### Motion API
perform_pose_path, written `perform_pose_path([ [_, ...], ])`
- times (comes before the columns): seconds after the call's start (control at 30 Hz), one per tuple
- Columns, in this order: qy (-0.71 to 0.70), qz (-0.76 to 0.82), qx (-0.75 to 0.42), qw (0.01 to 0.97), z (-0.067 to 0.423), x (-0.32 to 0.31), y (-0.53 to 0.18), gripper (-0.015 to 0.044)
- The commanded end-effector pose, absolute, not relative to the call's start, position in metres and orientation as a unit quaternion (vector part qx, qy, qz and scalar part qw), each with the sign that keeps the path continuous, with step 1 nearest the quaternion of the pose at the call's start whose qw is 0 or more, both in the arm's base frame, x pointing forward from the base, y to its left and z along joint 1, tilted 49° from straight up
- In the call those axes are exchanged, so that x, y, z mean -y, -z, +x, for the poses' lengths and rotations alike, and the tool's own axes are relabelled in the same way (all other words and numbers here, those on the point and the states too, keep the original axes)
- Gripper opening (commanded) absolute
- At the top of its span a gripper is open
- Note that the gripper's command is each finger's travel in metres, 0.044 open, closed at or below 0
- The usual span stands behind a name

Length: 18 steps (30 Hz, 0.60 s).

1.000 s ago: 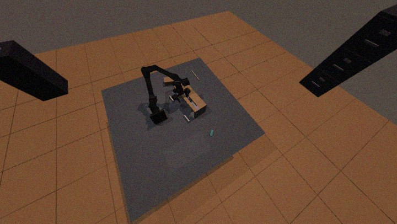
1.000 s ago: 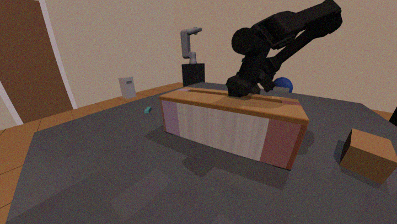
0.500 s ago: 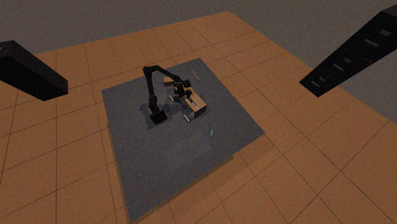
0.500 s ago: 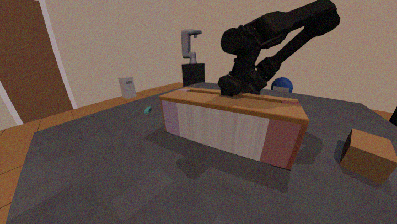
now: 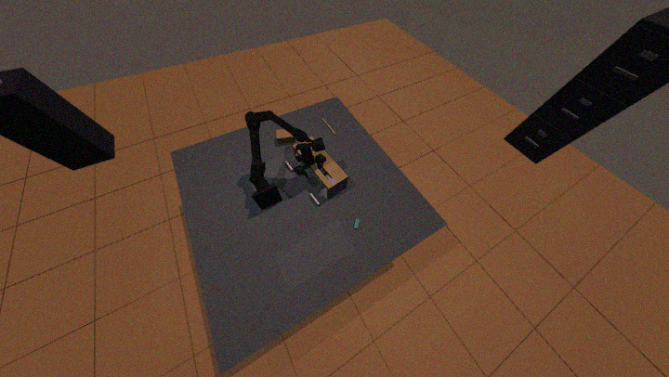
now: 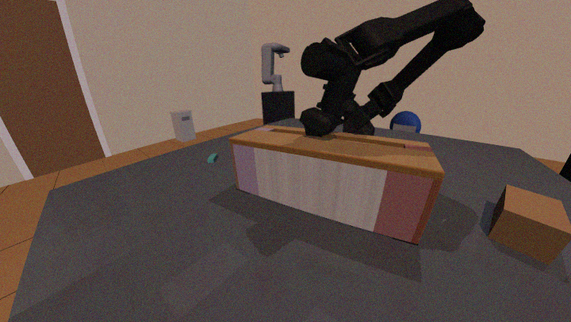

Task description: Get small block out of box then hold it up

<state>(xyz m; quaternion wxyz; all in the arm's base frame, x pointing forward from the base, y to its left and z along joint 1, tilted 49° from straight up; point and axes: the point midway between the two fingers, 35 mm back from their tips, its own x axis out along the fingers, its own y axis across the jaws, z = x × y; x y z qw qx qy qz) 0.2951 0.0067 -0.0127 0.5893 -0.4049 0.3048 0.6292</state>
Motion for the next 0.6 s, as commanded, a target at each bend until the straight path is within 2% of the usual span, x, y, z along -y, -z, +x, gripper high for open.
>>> perform_pose_path([
  [0.0,-0.628,-0.408,-0.305,0.588,0.298,0.001,0.020,0.0400],
  [0.57,-0.628,-0.408,-0.305,0.588,0.303,0.021,0.044,0.0400],
])
